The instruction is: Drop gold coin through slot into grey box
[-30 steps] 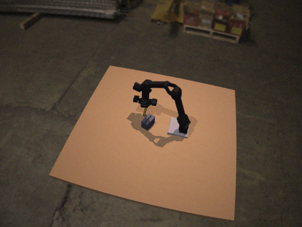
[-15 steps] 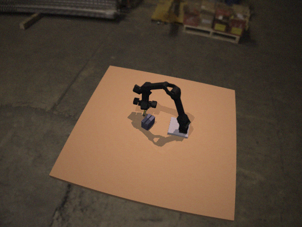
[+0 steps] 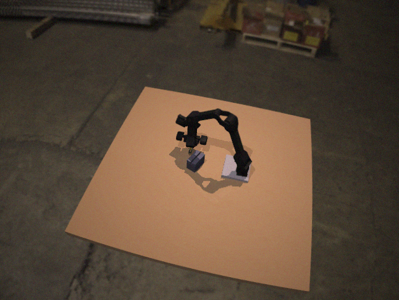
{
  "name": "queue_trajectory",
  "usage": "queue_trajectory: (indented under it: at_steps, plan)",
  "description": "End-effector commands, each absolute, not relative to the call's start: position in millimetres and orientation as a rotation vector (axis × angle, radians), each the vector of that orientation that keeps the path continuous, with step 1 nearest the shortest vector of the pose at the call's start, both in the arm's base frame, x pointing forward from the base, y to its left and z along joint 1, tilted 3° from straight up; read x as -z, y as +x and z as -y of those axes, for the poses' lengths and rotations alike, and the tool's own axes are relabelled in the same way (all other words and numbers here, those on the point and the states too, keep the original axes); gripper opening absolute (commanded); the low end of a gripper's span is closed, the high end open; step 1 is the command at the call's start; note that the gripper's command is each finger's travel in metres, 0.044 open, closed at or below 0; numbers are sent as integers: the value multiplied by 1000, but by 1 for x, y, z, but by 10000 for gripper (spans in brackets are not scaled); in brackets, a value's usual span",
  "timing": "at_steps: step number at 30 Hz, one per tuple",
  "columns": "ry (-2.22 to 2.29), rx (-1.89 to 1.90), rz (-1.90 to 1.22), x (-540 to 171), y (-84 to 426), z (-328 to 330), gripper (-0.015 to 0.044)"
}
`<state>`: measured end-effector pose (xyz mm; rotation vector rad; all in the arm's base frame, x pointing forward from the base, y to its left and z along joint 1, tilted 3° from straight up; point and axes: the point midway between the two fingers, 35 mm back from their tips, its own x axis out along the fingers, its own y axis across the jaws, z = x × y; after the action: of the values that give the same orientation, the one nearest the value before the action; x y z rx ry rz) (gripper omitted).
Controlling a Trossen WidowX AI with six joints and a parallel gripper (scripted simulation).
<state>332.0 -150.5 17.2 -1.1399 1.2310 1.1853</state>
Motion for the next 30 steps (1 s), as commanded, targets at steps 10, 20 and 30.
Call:
queue_trajectory:
  at_steps: [10,20,30]
  plan:
    - [-1134,-1181,-1230,-16,332,150,0]
    - [-1135,-1181,-1230,-29,334,151,0]
    - [-1135,-1179,-1229,-55,336,153,0]
